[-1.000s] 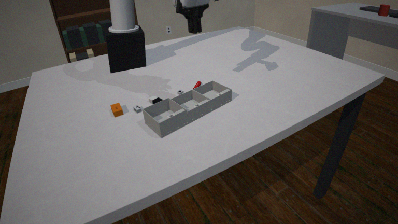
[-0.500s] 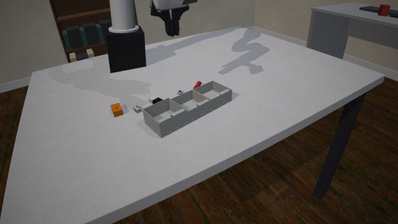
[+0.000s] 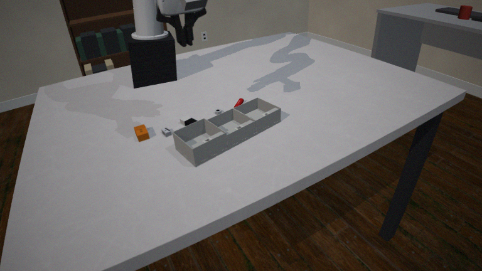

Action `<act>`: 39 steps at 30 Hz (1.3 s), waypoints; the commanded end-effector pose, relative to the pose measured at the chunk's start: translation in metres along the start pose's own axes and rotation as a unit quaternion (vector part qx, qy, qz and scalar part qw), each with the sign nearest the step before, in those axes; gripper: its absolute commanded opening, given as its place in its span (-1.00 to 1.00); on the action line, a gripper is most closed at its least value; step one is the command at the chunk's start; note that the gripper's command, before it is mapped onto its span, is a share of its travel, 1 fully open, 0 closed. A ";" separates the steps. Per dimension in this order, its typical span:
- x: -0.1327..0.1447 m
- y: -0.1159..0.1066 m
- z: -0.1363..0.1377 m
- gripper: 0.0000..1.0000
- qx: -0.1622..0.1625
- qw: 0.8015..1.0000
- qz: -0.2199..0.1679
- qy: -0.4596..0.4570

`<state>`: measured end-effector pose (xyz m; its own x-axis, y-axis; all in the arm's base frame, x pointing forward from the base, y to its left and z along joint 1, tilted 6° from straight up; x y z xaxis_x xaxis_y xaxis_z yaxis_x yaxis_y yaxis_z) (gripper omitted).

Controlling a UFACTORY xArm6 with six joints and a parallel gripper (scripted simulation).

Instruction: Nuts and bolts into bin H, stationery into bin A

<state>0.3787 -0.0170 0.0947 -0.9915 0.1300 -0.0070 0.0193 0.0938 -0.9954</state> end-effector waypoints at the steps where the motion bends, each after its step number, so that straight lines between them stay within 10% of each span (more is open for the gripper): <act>1: -0.001 -0.002 0.002 -0.85 0.000 1.000 0.002 0.001; 31: -0.123 0.121 0.028 -0.85 0.000 0.998 0.002 -0.063; 39: -0.126 0.123 0.029 -0.85 0.000 0.998 0.002 -0.063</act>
<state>0.4947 -0.0490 -0.0274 -0.9998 0.0046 -0.0202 0.0205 0.0930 -0.9955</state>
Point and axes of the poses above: the point where the finger pads meet when closed, its own y axis out along the fingers, its own z axis across the jaws, x = y × z, the point moved 2 cm from there along -y, back along the fingers, and after that the axes turned 6 degrees about y, right-handed, at the moved point
